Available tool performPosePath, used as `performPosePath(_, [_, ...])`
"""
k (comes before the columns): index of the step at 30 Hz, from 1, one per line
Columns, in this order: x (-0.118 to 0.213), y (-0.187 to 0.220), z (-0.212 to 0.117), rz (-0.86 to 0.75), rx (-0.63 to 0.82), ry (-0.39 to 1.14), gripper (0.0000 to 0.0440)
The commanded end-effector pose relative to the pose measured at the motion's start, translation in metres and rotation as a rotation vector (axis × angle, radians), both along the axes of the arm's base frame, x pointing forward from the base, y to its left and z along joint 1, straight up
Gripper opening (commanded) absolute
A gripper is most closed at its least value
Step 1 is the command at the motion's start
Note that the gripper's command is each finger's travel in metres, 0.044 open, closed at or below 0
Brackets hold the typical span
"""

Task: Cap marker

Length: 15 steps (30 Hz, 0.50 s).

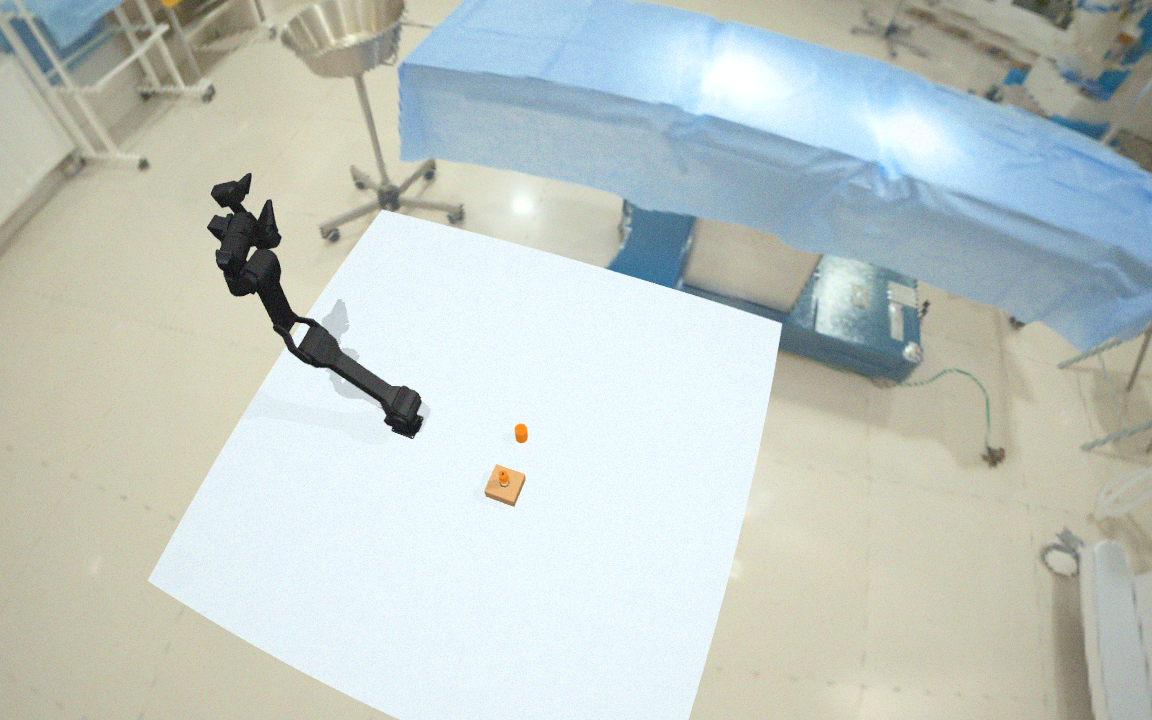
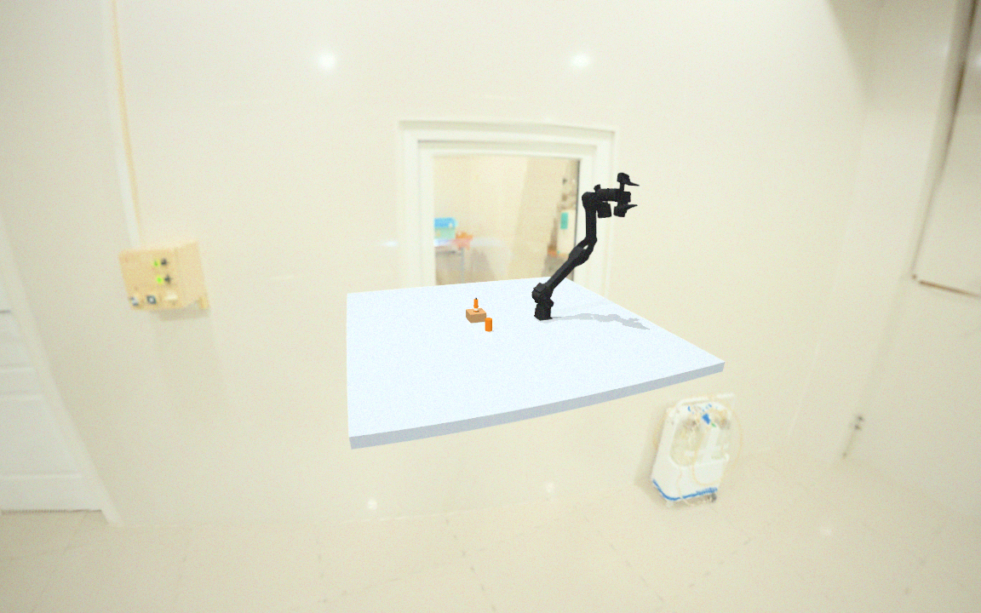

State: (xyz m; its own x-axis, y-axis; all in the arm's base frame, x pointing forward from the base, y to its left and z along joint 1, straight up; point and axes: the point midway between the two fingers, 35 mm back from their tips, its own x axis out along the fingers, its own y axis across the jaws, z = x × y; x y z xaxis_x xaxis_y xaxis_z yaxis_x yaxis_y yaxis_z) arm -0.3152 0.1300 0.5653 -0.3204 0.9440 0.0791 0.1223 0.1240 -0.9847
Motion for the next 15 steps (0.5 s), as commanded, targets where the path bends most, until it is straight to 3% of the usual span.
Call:
performPosePath(1, [0.002, 0.000, 0.002, -0.004, 0.001, 0.010, 0.0374])
performPosePath(8, [0.015, 0.001, 0.017, -0.032, 0.012, 0.071, 0.0211])
performPosePath(15, [0.030, 0.003, 0.029, -0.070, 0.014, 0.132, 0.0224])
